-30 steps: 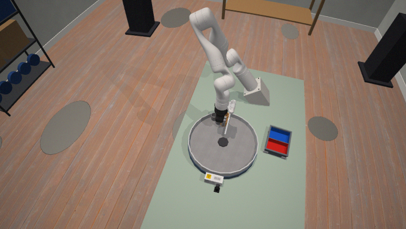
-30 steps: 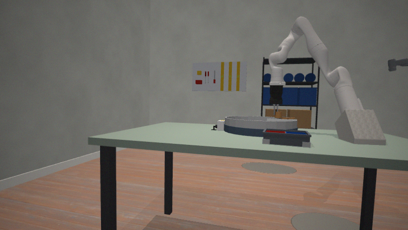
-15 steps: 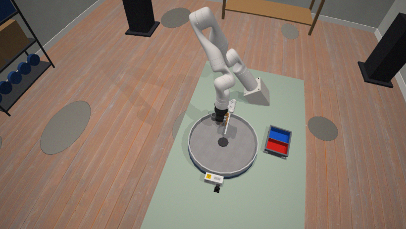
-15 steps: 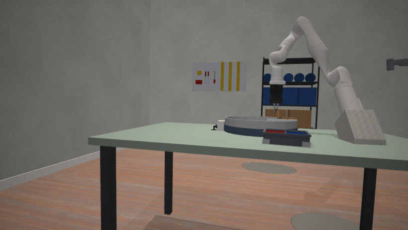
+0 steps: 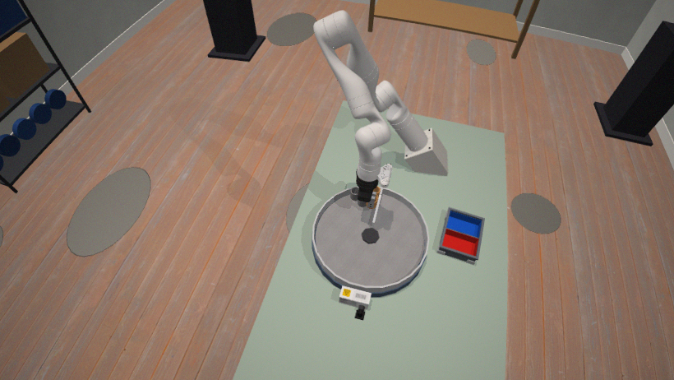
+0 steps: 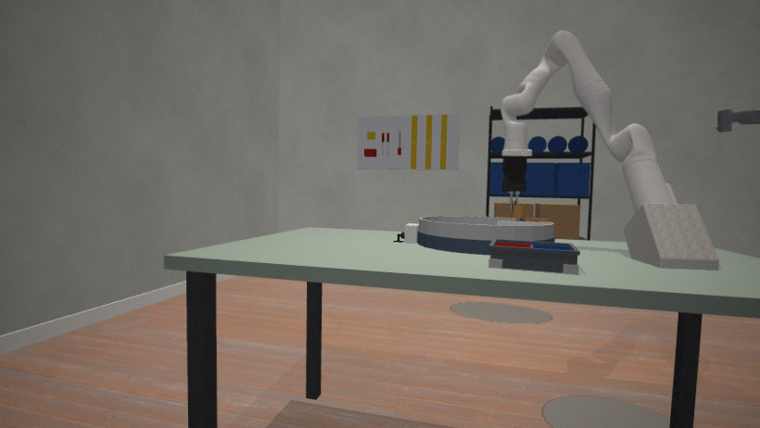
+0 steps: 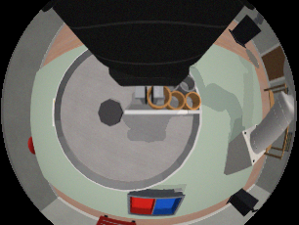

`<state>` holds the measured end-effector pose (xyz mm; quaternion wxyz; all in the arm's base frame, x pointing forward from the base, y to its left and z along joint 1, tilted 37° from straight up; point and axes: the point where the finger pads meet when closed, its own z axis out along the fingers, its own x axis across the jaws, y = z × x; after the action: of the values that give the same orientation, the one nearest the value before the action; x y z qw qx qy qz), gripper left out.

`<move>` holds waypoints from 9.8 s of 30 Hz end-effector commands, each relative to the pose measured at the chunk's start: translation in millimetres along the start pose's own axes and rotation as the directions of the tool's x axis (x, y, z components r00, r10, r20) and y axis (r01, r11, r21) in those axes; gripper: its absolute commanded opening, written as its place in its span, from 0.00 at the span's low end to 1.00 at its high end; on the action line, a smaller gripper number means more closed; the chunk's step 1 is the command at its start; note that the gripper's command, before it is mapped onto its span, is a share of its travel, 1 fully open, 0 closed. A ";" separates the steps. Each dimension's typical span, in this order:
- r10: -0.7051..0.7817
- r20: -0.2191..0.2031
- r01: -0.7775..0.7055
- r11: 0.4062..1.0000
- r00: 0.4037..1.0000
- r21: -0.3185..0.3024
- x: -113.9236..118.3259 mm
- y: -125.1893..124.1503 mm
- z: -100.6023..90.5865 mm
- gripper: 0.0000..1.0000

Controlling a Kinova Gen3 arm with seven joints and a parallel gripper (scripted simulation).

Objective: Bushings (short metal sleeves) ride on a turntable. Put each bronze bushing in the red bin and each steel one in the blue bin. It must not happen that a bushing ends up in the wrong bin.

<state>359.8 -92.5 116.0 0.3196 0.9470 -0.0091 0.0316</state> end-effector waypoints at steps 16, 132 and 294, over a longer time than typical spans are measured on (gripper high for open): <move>0.000 -0.002 0.000 1.000 1.000 0.001 0.6 -0.3 -6.5 0.00; 0.000 -0.002 0.000 1.000 1.000 0.002 32.8 -395.7 -19.5 0.00; 0.000 -0.002 0.000 1.000 1.000 0.002 32.9 -396.3 86.7 0.47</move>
<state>411.6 169.0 -190.9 0.3194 0.9470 -0.0090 0.0320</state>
